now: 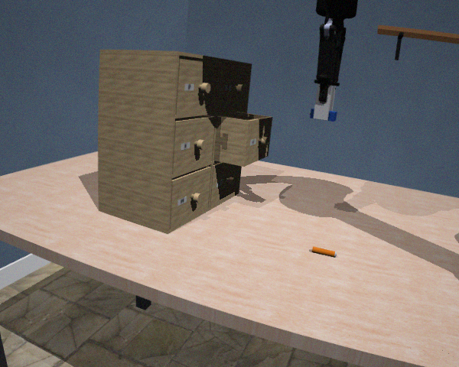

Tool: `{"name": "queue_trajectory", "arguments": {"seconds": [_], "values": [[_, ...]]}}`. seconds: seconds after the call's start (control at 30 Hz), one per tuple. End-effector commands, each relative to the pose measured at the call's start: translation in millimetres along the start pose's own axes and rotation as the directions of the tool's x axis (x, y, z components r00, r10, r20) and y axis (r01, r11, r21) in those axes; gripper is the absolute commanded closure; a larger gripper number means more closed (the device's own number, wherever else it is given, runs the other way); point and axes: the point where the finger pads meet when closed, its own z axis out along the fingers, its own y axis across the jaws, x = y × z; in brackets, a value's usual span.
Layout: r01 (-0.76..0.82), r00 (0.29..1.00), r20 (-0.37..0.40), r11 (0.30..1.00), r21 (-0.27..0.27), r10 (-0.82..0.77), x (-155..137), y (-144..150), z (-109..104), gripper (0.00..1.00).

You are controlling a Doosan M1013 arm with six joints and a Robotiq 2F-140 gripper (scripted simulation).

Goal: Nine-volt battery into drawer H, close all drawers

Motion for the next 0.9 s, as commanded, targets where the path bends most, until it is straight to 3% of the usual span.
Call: {"name": "queue_trajectory", "arguments": {"seconds": [0.0, 0.87], "values": [[0.0, 1.0, 0.0, 1.0, 0.0, 0.0, 0.0, 0.0, -6.0, 0.86], [0.0, 0.999, -0.043, 1.0, 0.0, 0.0, -0.8, 0.0, -7.5, 0.86]]}}
